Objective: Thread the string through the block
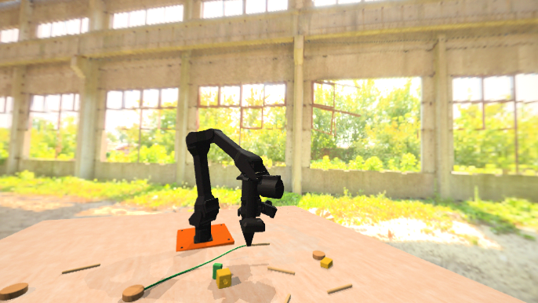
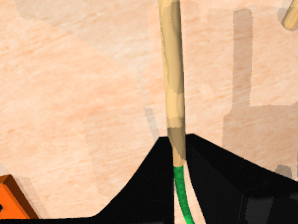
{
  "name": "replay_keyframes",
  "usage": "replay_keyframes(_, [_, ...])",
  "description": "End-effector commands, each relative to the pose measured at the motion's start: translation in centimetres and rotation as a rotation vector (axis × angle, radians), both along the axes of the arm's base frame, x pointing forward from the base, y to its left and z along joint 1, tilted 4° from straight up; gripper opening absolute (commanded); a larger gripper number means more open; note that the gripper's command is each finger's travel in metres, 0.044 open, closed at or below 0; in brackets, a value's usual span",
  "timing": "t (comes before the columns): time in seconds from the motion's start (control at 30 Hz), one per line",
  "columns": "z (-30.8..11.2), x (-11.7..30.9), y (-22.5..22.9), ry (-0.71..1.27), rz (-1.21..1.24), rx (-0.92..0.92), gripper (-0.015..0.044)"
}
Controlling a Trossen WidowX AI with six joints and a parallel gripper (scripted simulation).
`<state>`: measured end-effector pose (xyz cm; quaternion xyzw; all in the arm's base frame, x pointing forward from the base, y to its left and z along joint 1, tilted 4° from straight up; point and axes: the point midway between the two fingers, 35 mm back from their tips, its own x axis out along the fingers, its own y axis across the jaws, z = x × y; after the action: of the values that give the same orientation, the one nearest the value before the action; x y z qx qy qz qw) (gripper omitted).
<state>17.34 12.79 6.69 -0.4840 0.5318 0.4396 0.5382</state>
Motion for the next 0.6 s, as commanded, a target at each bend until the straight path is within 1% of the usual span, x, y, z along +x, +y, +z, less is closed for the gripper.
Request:
replay_keyframes(0.0, [0.5, 0.0, 0.0, -0.002, -0.006, 0.002, 0.0])
replay_keyframes(0.43, [2.2, -0.2, 0.0, -0.002, -0.006, 0.002, 0.0])
replay_keyframes(0.57, [1.9, -0.2, 0.0, 0.0, 0.0, 0.0, 0.0])
